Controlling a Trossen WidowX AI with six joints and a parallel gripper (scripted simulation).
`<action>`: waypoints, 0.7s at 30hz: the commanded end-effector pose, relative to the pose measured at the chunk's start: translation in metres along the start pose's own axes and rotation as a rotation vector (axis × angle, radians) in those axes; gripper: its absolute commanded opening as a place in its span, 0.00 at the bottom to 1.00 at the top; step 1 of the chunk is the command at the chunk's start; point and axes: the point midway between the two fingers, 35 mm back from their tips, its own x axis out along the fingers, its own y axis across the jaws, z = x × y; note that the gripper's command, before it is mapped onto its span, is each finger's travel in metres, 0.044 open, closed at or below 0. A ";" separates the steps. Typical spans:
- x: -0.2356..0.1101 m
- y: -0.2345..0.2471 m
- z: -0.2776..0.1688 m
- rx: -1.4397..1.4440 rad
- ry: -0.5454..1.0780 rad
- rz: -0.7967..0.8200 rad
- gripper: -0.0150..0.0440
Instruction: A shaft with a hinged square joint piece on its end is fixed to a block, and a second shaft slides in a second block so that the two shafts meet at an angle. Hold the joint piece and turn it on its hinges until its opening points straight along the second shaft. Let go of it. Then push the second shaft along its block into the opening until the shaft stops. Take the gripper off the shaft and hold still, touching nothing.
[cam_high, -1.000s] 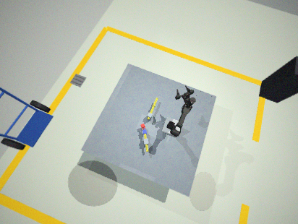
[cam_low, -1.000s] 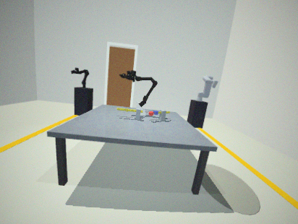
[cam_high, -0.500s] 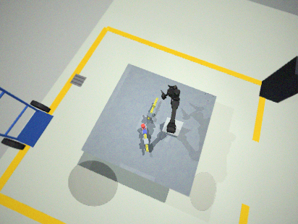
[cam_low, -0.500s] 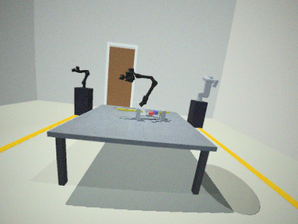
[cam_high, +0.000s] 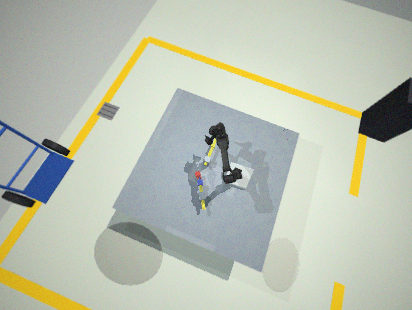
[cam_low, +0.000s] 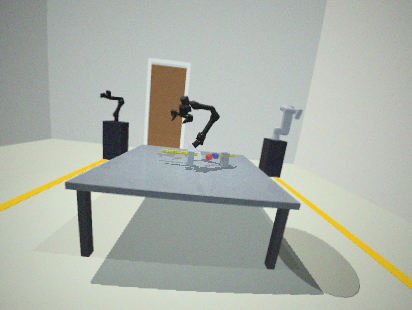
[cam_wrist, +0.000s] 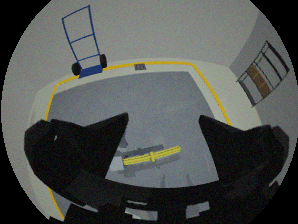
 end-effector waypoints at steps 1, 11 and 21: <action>0.023 0.038 -0.008 -0.044 0.112 0.055 1.00; 0.057 0.125 -0.040 -0.105 0.391 0.169 1.00; 0.068 0.211 -0.088 -0.178 0.700 0.257 1.00</action>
